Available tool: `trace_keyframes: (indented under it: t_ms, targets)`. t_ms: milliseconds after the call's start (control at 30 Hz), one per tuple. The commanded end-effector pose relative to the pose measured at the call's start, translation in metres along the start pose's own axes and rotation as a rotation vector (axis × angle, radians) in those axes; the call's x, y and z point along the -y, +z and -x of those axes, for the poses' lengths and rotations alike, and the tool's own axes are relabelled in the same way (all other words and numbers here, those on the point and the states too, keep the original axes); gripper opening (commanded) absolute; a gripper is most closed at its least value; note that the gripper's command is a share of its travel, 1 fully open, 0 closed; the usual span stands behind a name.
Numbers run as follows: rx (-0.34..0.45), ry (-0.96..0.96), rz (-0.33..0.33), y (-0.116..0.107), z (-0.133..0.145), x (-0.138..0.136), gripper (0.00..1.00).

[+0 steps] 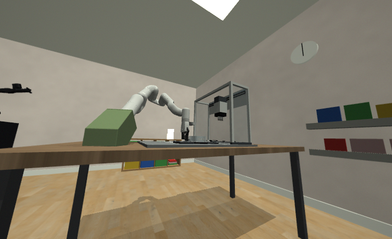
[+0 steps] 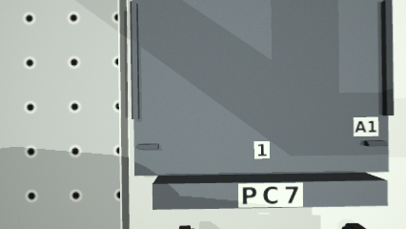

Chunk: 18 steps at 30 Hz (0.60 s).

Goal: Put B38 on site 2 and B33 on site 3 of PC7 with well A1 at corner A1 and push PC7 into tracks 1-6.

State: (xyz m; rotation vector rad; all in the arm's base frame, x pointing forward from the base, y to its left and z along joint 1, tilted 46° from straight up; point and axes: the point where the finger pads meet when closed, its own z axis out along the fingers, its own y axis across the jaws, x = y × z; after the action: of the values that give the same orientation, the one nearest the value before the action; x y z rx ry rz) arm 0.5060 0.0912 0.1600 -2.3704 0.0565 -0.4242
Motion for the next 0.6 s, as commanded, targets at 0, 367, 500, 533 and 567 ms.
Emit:
trace_keyframes:
  t_ms: [0, 367, 500, 533, 567]
  targets:
    - [-0.003, -0.001, 0.000, -0.008, -0.001, 0.000, 0.82]
    - [-0.003, -0.001, 0.000, -0.023, -0.001, 0.000, 0.82]
    - [-0.003, -0.001, 0.001, -0.029, -0.001, 0.000, 0.82]
    - [-0.003, -0.001, 0.001, -0.031, -0.001, 0.000, 0.82]
    - [-0.003, -0.001, 0.001, -0.033, -0.001, 0.000, 0.82]
